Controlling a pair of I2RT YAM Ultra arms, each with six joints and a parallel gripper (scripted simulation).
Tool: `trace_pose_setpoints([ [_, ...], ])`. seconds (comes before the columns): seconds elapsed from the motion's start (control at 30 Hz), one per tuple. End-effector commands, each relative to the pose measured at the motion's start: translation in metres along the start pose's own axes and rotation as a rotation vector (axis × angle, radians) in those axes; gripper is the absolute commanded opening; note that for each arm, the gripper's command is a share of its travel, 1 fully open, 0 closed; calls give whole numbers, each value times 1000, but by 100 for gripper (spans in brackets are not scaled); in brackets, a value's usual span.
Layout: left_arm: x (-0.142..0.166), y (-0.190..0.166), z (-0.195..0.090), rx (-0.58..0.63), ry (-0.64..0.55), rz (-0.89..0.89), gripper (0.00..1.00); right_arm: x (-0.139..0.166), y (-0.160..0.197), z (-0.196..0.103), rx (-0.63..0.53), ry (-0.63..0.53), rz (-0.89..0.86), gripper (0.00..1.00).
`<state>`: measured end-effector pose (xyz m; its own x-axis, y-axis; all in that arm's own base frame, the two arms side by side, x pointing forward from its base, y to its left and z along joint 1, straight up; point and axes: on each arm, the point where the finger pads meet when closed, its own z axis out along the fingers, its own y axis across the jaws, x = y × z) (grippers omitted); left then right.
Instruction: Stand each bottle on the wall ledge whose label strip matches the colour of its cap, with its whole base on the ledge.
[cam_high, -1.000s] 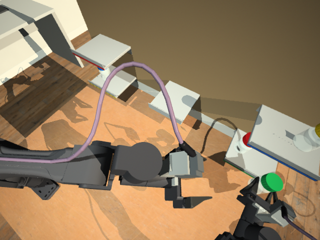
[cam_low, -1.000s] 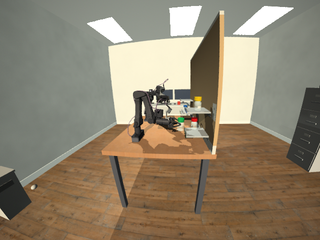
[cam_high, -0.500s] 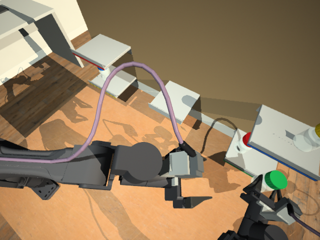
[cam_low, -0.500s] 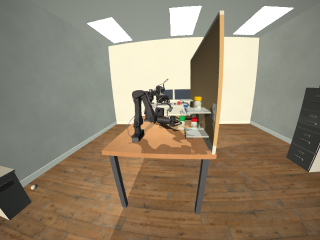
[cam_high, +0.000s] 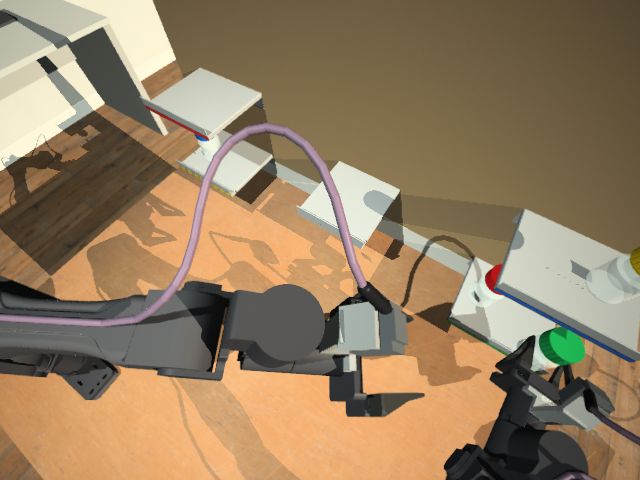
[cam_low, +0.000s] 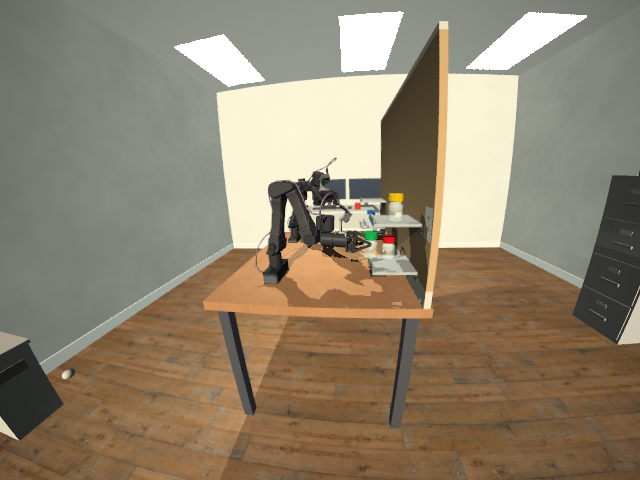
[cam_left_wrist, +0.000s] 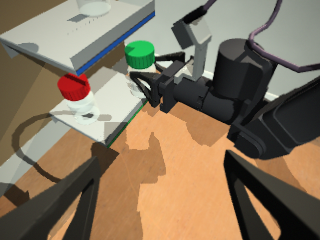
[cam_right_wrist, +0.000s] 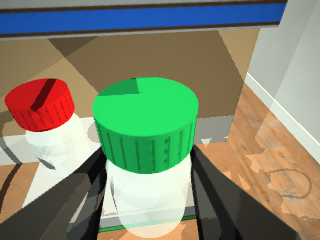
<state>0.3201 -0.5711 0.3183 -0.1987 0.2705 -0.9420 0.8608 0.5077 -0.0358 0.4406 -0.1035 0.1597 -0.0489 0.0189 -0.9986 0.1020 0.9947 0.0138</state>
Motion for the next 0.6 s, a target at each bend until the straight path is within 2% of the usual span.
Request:
trace_pose_setpoints([
  [0.0, -14, 7, -7, -19, -27, -13, 89, -31, -1, 20, 7, -102, -32, 52],
  [0.3, -14, 7, -7, -19, -27, -13, 89, -30, 1, 49, 0, -107, -34, 52],
  [0.57, -14, 7, -7, -19, -27, -13, 89, -34, 1, 53, -2, -118, -35, 52],
])
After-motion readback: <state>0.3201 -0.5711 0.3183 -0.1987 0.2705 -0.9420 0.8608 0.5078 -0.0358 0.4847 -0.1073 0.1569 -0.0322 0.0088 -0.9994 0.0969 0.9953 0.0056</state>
